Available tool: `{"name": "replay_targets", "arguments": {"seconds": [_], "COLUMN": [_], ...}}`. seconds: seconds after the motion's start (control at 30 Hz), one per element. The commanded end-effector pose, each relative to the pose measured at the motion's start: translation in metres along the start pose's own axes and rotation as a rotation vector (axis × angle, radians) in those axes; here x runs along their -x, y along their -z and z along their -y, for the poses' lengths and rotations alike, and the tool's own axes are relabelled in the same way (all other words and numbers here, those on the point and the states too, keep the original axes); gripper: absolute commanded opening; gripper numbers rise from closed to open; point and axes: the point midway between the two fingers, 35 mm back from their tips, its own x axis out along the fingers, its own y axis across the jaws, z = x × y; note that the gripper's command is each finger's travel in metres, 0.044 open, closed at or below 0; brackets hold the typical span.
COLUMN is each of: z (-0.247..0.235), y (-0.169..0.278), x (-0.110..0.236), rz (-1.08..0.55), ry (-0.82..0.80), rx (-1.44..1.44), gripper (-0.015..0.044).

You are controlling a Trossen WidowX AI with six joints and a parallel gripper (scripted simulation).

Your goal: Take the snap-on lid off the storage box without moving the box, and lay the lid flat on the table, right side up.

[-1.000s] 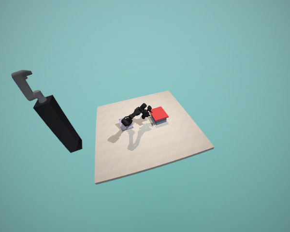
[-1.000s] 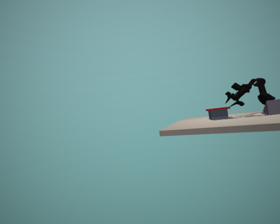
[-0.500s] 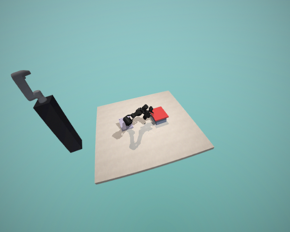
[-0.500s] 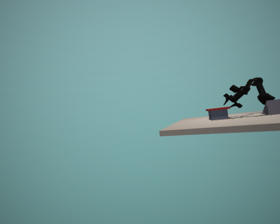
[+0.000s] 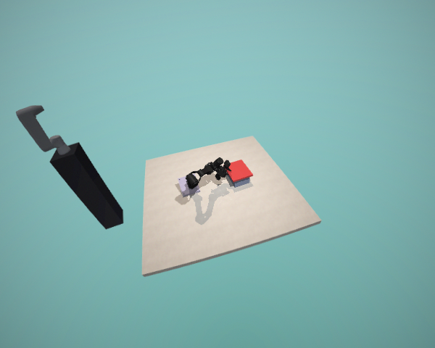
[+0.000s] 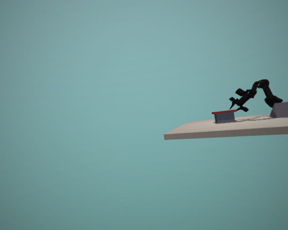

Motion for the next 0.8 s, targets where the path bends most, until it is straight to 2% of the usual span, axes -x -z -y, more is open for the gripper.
{"name": "replay_targets", "arguments": {"seconds": [0.0,0.27,0.4,0.43,0.77], "z": [0.0024,0.0024,0.0024,0.0024,0.0017], "y": [0.0018,0.0018,0.0018,0.0018,0.0007], "x": [-0.0013,-0.0013,-0.0013,-0.0013,0.0004], "rz": [-0.006,-0.006,-0.006,-0.006,0.000], "ry": [0.006,0.006,0.006,0.006,0.008], "rx": [0.010,0.010,0.010,0.010,0.006], "gripper": [0.0168,0.0115,0.0010,0.0000,0.0000]}}
